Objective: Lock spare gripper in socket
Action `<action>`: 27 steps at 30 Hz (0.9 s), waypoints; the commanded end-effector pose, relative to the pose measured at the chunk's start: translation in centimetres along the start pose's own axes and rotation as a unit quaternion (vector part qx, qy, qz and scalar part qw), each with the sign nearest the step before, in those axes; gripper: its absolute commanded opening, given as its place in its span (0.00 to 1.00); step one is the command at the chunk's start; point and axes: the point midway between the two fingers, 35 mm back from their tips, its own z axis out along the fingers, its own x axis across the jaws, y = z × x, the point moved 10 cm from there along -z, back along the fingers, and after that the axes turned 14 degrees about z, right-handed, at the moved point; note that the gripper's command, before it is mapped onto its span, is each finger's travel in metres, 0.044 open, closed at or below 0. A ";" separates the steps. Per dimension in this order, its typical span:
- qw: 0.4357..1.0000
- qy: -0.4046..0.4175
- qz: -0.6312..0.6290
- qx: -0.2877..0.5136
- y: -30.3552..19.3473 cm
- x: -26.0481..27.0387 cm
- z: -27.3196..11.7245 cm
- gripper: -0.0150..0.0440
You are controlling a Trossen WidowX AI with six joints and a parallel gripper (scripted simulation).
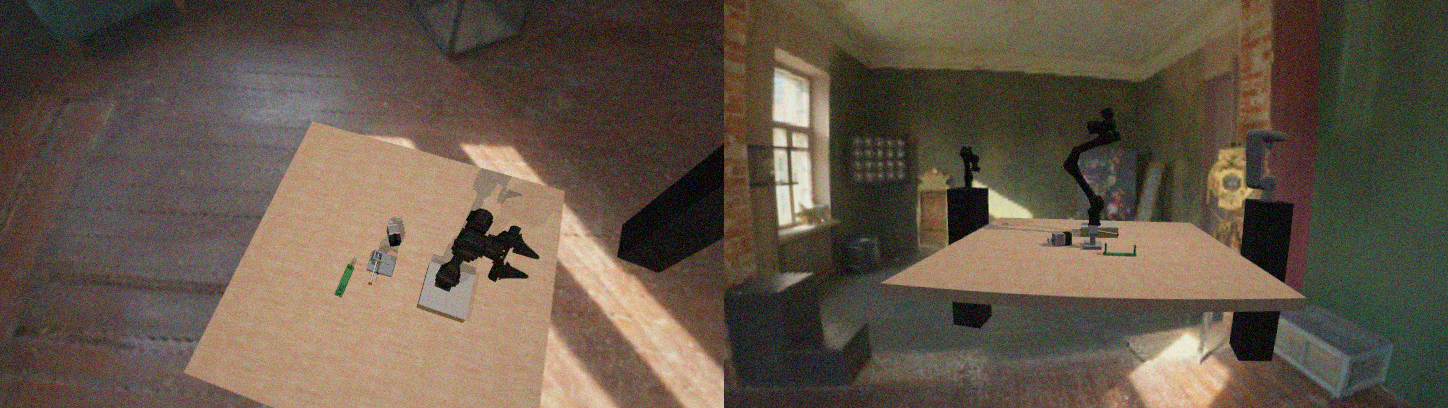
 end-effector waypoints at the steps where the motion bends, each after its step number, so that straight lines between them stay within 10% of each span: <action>1: 1.000 -0.002 0.003 0.002 -0.1 0.0 0.0 0.89; 14: 0.940 -0.164 0.200 0.221 -11.2 0.7 -5.0 0.76; 27: 0.743 -0.275 0.338 0.508 -19.1 6.3 -15.3 0.76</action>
